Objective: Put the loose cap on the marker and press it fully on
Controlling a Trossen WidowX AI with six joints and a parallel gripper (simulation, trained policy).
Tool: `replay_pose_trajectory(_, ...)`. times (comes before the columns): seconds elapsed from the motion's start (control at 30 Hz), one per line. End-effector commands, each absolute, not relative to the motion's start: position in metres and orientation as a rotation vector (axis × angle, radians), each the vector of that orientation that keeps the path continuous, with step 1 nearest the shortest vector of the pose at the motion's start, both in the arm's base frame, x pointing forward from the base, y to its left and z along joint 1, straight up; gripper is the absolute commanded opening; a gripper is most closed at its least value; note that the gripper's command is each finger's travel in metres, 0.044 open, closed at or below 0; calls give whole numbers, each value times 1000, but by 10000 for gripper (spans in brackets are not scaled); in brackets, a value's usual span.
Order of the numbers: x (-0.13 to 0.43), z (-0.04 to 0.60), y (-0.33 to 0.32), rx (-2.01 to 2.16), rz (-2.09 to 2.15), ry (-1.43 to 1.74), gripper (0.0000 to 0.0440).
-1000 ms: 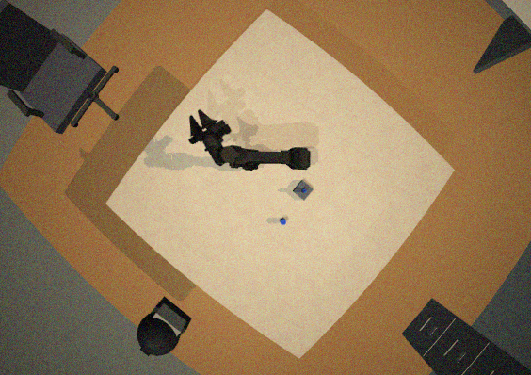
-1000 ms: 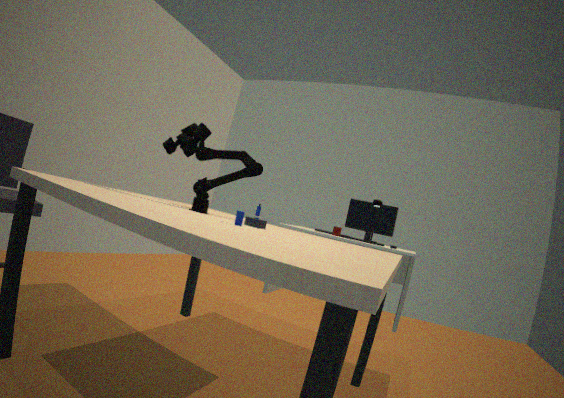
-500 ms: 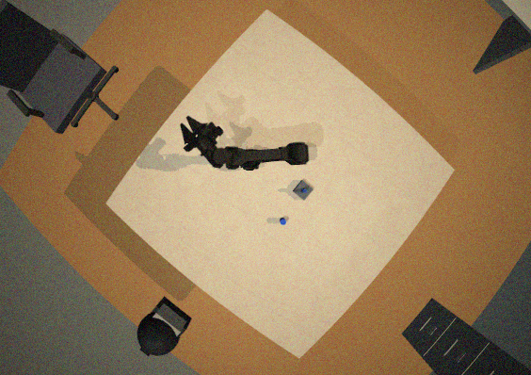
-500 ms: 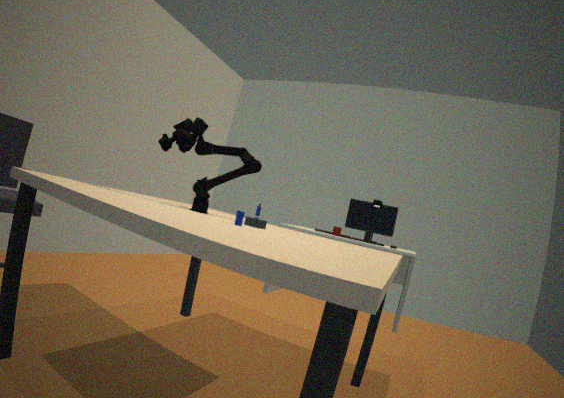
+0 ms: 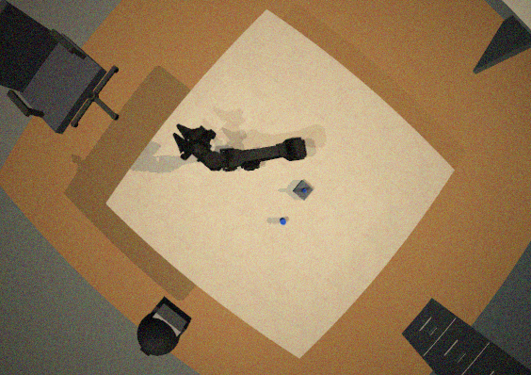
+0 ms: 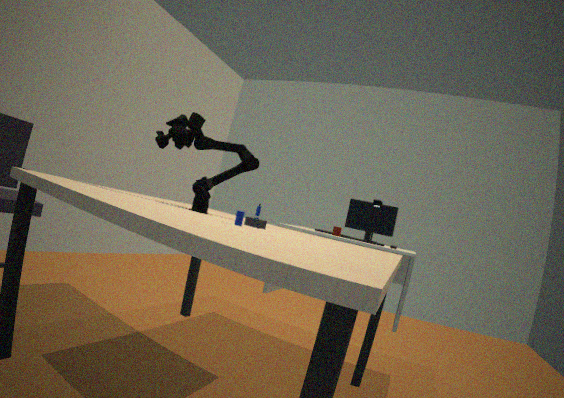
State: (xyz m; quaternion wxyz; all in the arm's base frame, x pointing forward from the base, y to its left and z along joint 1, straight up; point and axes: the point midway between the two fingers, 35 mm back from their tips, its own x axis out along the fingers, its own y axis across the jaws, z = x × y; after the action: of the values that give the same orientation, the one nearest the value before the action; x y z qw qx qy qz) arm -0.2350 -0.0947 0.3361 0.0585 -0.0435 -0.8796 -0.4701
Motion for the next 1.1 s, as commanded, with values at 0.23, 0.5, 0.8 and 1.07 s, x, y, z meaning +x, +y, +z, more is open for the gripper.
replay_pose_trajectory(0.23,-234,337,-123,44,-1441,-2654,322)
replay_pose_trajectory(0.5,-231,336,-143,176,-1456,-2643,322)
replay_pose_trajectory(0.8,-226,334,-166,320,-1474,-2626,322)
replay_pose_trajectory(1.07,-219,331,-186,444,-1490,-2607,322)
